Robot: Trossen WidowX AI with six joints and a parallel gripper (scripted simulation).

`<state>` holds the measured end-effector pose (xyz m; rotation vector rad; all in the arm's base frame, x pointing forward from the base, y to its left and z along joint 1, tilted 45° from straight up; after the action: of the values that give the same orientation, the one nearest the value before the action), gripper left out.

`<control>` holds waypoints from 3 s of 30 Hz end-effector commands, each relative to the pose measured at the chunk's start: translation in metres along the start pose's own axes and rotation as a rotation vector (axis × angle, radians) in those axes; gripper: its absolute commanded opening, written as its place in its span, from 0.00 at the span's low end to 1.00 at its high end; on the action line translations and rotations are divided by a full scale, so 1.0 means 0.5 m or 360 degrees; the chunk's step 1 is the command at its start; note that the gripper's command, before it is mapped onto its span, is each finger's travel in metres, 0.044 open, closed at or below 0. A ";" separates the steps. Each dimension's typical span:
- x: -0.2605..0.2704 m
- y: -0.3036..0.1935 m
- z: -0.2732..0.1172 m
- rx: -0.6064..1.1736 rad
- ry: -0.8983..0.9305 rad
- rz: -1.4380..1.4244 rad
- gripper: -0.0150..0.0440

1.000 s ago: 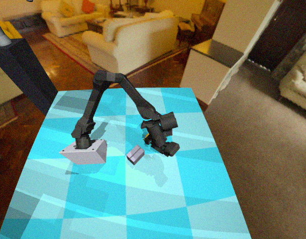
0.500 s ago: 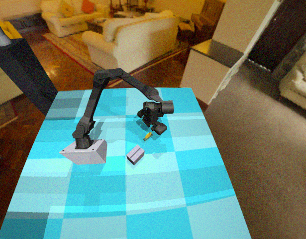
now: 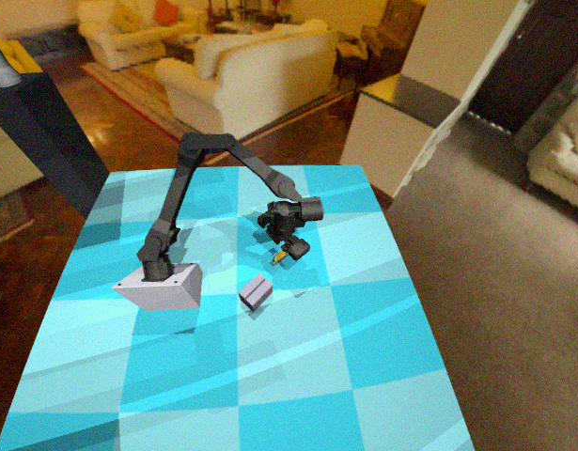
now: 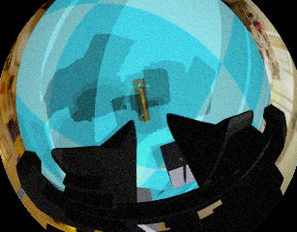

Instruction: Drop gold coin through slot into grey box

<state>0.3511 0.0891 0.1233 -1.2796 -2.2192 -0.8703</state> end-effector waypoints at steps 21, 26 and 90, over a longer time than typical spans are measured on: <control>0.001 0.001 0.080 0.0012 0.0013 0.0012 0.53; 0.002 0.001 0.096 0.0012 0.0013 0.0012 0.53; 0.000 0.005 0.028 0.0014 0.0008 0.0012 0.25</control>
<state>0.3523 0.1056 0.1052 -1.2880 -2.2056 -0.8468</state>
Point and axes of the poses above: the point midway between the two fingers, 35 mm back from their tips, its own z axis out along the fingers, its own x axis across the jaws, y = z × x, the point moved 9 cm from there along -z, back along the fingers, and after that the axes turned 12 degrees about z, right-handed, at the moved point
